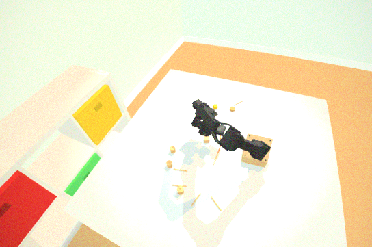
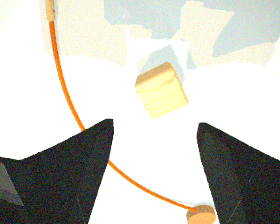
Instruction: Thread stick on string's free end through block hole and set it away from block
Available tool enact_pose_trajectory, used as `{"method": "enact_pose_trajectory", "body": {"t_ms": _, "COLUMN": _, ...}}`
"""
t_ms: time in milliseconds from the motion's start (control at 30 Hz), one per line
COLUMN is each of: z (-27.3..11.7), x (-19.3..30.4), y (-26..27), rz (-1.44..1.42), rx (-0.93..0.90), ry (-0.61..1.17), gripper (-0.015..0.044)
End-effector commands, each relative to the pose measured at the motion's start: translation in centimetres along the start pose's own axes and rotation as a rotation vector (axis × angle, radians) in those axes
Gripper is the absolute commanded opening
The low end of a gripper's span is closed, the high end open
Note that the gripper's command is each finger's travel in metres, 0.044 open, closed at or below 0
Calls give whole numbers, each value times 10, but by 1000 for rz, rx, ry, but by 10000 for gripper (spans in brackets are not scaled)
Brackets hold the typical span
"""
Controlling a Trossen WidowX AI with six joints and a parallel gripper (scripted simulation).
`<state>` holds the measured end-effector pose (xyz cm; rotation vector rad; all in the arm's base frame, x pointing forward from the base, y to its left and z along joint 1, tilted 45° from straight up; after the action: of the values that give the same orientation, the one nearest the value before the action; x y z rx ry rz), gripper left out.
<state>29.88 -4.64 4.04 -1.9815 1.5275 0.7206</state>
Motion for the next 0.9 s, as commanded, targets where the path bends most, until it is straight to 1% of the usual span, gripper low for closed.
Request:
{"method": "enact_pose_trajectory", "body": {"t_ms": 0, "z": 0, "x": 0, "y": 0, "rz": 0, "rx": 0, "ry": 0, "gripper": 185}}
{"method": "enact_pose_trajectory", "body": {"t_ms": 233, "z": 0, "x": 0, "y": 0, "rz": 0, "rx": 0, "ry": 0, "gripper": 2}}
{"method": "enact_pose_trajectory", "body": {"t_ms": 867, "z": 0, "x": 0, "y": 0, "rz": 0, "rx": 0, "ry": 0, "gripper": 0}}
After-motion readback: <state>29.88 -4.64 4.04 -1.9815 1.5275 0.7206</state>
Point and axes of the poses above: the point midway between the two fingers, 35 mm back from their tips, its own z axis out along the fingers, its own y axis across the jaws, x = y × z, the point moved 10 cm from there along -z, back along the fingers, and after that the axes turned 13 degrees about -z, right-handed, at the moved point
